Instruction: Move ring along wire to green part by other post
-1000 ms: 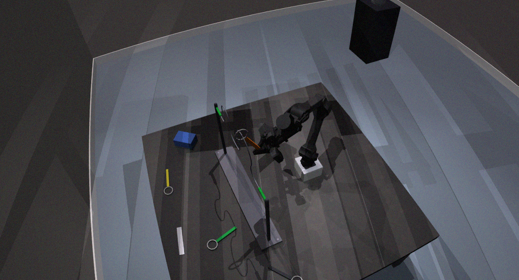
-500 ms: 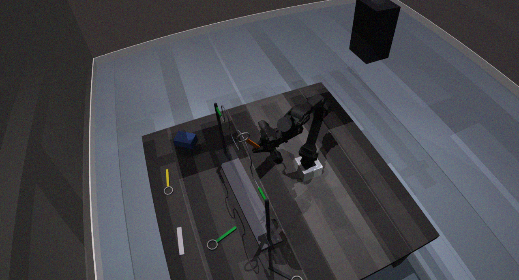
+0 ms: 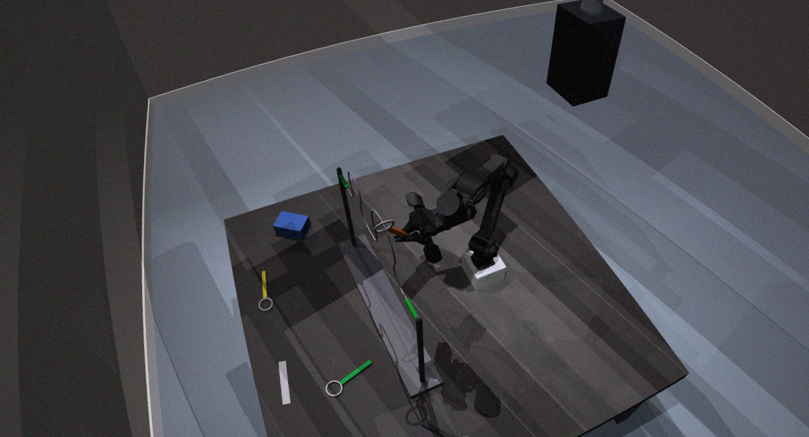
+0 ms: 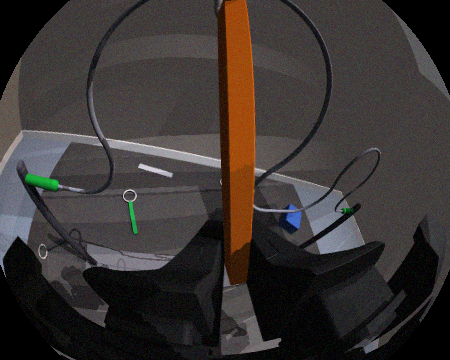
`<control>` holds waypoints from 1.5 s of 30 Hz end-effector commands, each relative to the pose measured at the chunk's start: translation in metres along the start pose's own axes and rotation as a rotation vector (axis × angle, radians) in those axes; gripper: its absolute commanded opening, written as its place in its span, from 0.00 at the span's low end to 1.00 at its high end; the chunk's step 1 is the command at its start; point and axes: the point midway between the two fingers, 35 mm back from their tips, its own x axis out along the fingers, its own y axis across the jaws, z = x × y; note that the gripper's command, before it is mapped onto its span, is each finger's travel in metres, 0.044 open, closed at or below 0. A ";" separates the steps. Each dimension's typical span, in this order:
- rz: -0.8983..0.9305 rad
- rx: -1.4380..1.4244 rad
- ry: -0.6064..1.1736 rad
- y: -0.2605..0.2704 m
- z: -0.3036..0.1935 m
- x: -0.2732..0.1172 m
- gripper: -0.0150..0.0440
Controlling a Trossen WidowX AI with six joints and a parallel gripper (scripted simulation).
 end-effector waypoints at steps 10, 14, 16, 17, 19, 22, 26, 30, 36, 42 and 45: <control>-0.089 -0.162 -0.023 -0.006 0.000 0.000 0.00; -0.114 -0.209 -0.029 -0.008 0.001 0.001 0.00; -0.127 -0.232 -0.032 -0.009 0.001 0.001 0.00; -0.133 -0.244 -0.034 -0.010 0.001 0.001 0.00; -0.146 -0.267 -0.037 -0.011 0.001 0.001 0.00; -0.165 -0.302 -0.042 -0.012 0.001 0.001 0.00; -0.191 -0.349 -0.048 -0.014 0.002 0.001 0.00; -0.216 -0.396 -0.054 -0.016 0.003 0.000 0.00; -0.253 -0.463 -0.062 -0.018 0.004 0.000 0.00; -0.289 -0.529 -0.071 -0.021 0.005 0.000 0.00; -0.308 -0.565 -0.075 -0.022 0.006 0.000 0.00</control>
